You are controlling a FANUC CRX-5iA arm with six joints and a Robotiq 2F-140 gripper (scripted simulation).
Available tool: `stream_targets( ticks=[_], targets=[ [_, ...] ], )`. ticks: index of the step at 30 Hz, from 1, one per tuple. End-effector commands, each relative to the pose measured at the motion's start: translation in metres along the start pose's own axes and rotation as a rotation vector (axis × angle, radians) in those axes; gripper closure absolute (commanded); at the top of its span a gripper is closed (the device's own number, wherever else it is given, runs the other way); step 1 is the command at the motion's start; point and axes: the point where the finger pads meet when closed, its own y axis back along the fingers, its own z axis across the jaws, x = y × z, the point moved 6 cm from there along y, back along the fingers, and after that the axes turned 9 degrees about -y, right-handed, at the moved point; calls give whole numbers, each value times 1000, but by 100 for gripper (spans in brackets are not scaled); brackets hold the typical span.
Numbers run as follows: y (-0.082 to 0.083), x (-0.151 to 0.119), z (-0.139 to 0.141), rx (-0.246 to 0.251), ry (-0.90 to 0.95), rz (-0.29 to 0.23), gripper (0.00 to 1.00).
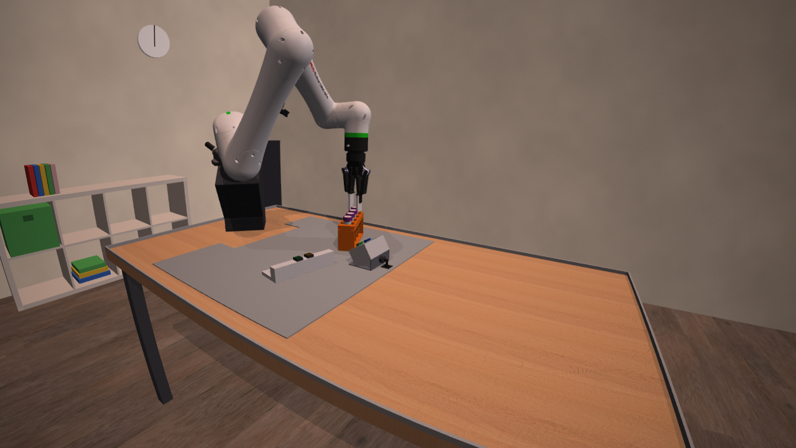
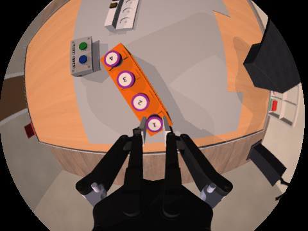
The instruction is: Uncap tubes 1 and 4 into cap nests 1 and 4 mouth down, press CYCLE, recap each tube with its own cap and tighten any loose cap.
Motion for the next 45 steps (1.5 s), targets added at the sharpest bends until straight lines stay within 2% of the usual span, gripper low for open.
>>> stream_targets(
  ticks=[1,6,14,16,30,37,38,45],
  targets=[
    [0,0,0,0,0,0,100],
    [0,0,0,0,0,0,100],
    [0,0,0,0,400,0,100],
    [0,0,0,0,400,0,100],
    [1,0,0,0,1047,0,100],
    [1,0,0,0,1047,0,100],
    [1,0,0,0,1047,0,65],
    [1,0,0,0,1047,0,65]
  ],
)
